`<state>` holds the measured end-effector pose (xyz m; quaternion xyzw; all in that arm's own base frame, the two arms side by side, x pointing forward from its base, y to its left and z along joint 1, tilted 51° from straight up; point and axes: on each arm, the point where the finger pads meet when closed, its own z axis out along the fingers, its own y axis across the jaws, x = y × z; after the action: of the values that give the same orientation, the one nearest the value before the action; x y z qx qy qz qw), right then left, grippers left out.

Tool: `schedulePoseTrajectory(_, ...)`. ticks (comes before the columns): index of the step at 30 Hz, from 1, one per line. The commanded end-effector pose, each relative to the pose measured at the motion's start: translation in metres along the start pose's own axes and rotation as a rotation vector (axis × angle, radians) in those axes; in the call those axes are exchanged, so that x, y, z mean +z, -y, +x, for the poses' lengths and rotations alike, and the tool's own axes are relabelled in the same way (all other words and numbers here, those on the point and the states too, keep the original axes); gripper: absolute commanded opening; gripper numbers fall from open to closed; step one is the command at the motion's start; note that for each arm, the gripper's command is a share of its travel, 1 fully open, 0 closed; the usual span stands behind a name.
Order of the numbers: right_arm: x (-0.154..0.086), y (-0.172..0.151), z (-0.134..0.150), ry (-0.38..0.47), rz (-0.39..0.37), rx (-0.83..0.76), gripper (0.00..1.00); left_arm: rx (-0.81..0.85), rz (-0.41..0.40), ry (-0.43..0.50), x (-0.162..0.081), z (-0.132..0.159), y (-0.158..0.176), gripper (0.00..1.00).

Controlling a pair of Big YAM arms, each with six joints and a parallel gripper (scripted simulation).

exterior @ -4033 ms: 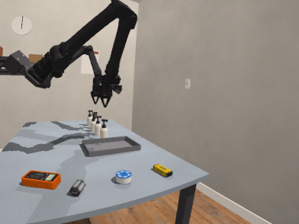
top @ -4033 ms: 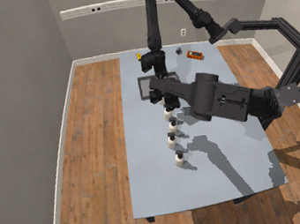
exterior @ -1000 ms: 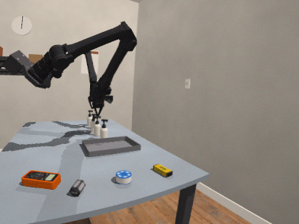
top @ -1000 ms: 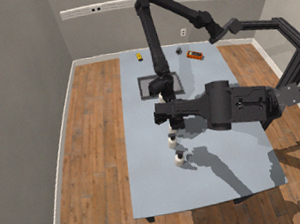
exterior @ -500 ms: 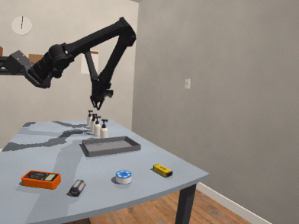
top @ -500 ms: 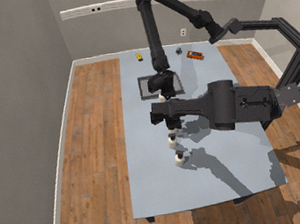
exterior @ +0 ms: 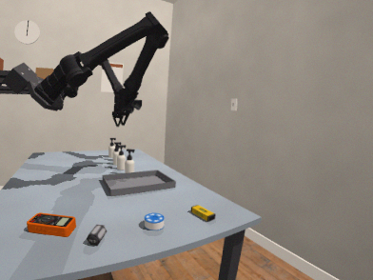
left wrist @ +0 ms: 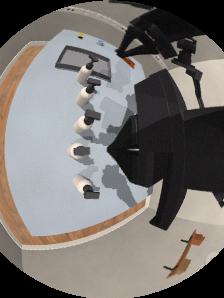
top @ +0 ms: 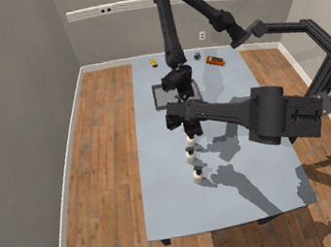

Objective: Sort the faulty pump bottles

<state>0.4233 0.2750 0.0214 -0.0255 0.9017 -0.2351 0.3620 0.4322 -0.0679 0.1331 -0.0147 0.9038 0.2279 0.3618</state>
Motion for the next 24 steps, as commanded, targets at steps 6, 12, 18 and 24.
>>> schedulePoseTrajectory(6,-0.001,0.000,-0.002,-0.009,0.010,0.013,0.00,-0.014,-0.001,0.010,-0.023,-0.009,-0.004,0.00)
schedulePoseTrajectory(12,-0.001,-0.001,-0.002,-0.008,0.010,0.014,0.00,-0.014,0.000,0.010,-0.023,-0.009,-0.004,0.00)
schedulePoseTrajectory(18,-0.024,-0.014,0.007,0.057,-0.054,-0.137,0.00,0.032,-0.013,0.006,-0.009,0.000,-0.020,0.00)
schedulePoseTrajectory(24,-0.079,-0.043,0.028,0.244,-0.189,-0.352,0.00,0.017,-0.014,0.018,0.012,0.002,-0.055,0.00)
